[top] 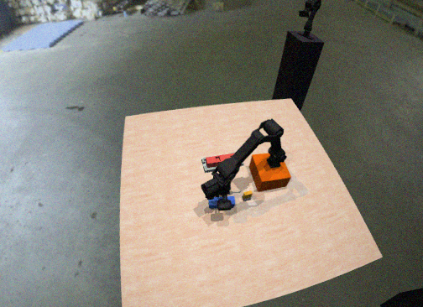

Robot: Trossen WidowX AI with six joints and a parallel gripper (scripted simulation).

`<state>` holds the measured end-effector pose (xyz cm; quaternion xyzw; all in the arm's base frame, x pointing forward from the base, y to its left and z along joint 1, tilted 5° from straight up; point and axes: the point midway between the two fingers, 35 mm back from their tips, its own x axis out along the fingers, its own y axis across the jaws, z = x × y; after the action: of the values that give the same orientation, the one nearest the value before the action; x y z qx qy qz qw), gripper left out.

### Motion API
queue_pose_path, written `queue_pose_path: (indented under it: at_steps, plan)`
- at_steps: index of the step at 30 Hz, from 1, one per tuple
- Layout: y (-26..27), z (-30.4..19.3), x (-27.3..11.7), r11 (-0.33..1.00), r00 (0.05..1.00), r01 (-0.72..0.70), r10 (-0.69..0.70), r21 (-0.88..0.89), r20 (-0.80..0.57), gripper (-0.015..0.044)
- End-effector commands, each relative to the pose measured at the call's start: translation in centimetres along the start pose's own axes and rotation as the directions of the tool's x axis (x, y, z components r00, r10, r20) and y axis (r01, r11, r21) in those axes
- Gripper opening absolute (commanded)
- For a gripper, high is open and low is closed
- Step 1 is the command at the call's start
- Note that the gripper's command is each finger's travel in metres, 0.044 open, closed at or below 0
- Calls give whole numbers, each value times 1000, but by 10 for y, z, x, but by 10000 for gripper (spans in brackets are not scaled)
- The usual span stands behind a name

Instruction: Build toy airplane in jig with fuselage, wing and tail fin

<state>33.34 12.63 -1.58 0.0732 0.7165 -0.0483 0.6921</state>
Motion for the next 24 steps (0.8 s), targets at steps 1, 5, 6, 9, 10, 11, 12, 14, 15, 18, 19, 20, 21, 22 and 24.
queue_pose_path:
  at_steps: [1,5,6,9,10,11,12,14,15,18,19,20,21,22,24]
  plan:
    - [-1,-3,12,1000,1000,7,-6,5,-18,440]
    - [-1,-3,19,1000,1000,7,-6,5,-18,440]
    - [-1,-3,21,1000,1000,7,-6,5,-18,440]
    - [-2,-3,26,1000,1000,6,-6,5,-18,440]
    - [-2,-3,27,1000,1000,6,-6,5,-18,440]
    - [-2,-3,29,1000,1000,6,-6,5,-18,440]
    - [-2,-4,30,1000,1000,6,-6,5,-18,440]
    - [-2,-4,34,1000,1000,7,-6,5,-18,440]
    - [-2,-4,35,1000,1000,7,-6,5,-18,440]
    - [-2,-4,40,1000,1000,7,-6,5,-18,440]
    - [-2,-4,42,1000,1000,7,-6,5,-18,440]
    - [-2,-4,42,1000,1000,7,-6,5,-18,440]
    - [-2,-4,43,1000,1000,7,-6,5,-18,440]
    - [-2,-4,43,1000,1000,7,-6,5,-18,440]
    - [-2,-4,43,1000,1000,7,-6,5,-18,414]
